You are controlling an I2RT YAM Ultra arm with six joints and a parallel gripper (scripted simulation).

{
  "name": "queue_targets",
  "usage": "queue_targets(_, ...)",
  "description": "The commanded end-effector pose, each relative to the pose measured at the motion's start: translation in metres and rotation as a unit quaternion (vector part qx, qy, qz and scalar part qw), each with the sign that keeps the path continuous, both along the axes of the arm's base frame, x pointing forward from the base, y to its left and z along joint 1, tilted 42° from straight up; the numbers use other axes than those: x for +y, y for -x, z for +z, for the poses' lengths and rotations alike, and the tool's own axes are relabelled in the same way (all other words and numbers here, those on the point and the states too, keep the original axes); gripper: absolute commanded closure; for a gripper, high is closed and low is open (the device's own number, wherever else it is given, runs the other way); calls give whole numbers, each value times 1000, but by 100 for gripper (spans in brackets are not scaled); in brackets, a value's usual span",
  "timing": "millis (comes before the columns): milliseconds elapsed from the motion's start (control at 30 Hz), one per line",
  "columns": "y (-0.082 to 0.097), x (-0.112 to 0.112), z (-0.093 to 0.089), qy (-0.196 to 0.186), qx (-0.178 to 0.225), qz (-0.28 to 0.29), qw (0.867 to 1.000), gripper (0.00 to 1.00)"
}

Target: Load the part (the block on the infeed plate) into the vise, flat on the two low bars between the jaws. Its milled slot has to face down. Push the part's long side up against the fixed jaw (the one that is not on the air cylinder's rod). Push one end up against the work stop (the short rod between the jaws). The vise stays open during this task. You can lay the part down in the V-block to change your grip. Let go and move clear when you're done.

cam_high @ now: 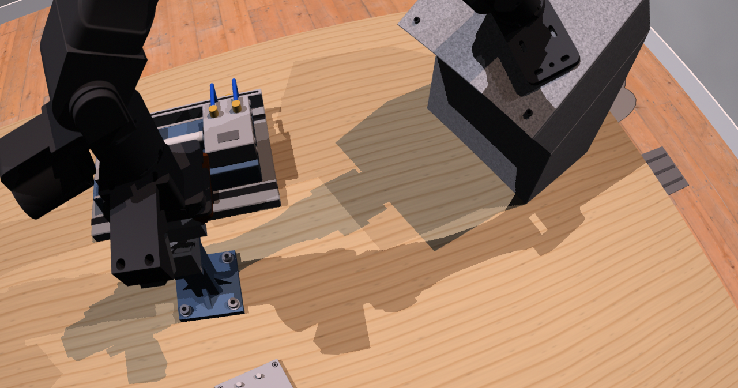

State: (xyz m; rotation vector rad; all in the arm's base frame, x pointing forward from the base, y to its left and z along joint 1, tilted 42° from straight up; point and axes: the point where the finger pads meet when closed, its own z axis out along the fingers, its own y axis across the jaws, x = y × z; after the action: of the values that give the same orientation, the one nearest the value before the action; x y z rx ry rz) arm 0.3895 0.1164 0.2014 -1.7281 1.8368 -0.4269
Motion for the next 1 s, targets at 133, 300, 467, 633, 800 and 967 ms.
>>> queue_targets(133, 1, 1, 17, -32, -26, 23, 999, 100)
queue_targets(300, 1, 1, 18, -37, -28, 27, 999, 100)
queue_targets(467, 1, 1, 19, -44, -30, 32, 998, 100)
queue_targets(633, 1, 1, 22, -47, -31, 34, 998, 100)
queue_targets(800, 2, 0, 18, -48, -27, 35, 998, 100)
queue_targets(967, 2, 0, 17, -48, -26, 35, 998, 100)
